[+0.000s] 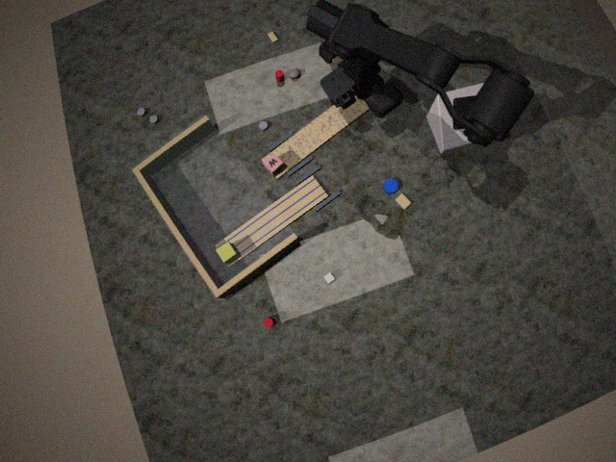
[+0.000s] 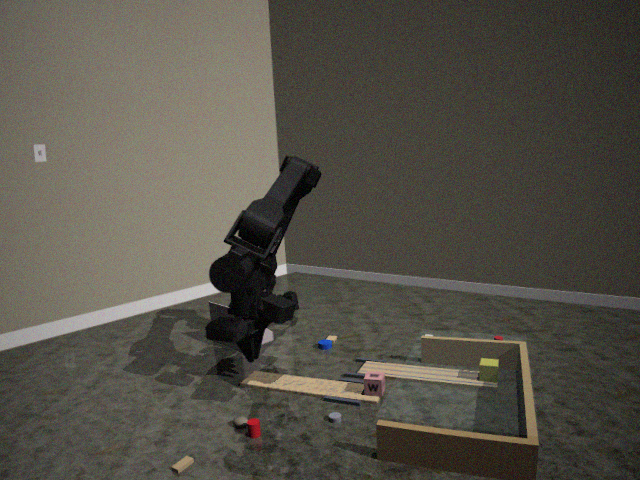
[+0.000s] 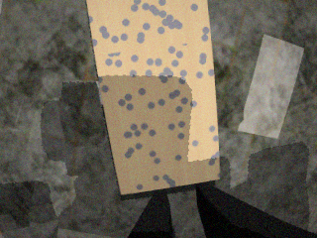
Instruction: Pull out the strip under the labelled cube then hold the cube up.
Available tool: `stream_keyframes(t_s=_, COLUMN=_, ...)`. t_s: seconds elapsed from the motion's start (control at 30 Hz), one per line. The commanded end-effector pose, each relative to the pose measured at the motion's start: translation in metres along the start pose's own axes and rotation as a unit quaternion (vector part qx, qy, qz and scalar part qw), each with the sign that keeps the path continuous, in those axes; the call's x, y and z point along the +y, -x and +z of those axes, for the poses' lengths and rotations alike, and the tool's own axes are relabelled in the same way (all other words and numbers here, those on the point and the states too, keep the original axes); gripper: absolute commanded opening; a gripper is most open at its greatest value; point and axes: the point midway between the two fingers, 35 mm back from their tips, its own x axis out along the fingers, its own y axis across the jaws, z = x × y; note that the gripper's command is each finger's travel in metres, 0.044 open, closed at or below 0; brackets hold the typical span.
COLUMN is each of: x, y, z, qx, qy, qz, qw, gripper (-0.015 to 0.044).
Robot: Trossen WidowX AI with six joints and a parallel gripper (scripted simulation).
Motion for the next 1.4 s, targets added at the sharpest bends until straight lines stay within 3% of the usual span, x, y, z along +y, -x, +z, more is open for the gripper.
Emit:
stream_keyframes(t_s=0.0, x=0.001, y=0.002, z=0.017, qx=-0.002, qy=0.041, qz=-0.001, qw=0.999, gripper=0.0157)
stream_keyframes(t_s=0.37, x=0.003, y=0.004, z=0.054, qx=-0.003, qy=0.042, qz=-0.001, qw=0.999, gripper=0.044)
stream_keyframes(t_s=1.37, x=0.007, y=0.019, z=0.151, qx=-0.005, qy=0.043, qz=0.0, qw=0.999, gripper=0.044)
